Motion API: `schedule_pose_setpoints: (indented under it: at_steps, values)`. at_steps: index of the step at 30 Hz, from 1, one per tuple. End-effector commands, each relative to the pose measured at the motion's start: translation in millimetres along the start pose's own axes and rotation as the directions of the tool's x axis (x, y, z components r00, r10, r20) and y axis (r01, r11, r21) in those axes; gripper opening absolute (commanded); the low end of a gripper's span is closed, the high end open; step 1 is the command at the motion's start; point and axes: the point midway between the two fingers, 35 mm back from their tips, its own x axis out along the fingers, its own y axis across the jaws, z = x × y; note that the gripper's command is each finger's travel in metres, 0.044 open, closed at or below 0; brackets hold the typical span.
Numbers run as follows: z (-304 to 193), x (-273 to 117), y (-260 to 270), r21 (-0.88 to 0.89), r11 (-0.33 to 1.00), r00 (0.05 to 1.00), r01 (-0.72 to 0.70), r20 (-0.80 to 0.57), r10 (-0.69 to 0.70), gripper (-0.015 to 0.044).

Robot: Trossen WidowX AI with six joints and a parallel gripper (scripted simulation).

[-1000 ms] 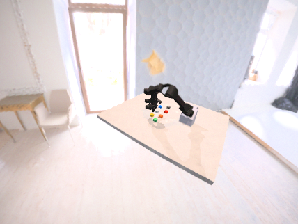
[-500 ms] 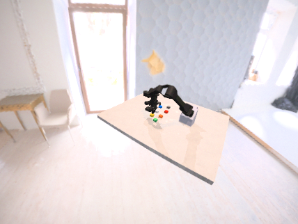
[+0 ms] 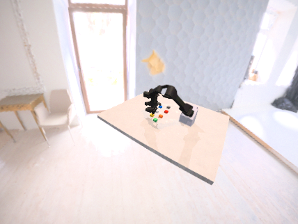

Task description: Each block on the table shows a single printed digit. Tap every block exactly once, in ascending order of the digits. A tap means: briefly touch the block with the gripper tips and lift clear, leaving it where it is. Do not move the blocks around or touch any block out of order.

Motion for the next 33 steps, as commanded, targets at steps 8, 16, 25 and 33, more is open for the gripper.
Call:
schedule_pose_setpoints:
  at_steps: [8, 16, 25, 33]
  values:
    - [4.2, -61.2, -1.7, -0.003, 1.0, 1.0, 0.003, 0.011, -0.003, 0.002]
    - [1.0, -102.0, -0.4, -0.002, 1.0, 1.0, 0.0, 0.01, 0.0, 0.002]
    - [-39.7, -102.6, 34.7, -0.001, 1.0, 1.0, -0.001, 0.009, 0.001, 0.002]
    - [-63.4, -101.3, 49.6, 0.0, 1.0, 1.0, -0.002, 0.008, 0.002, 0.002]
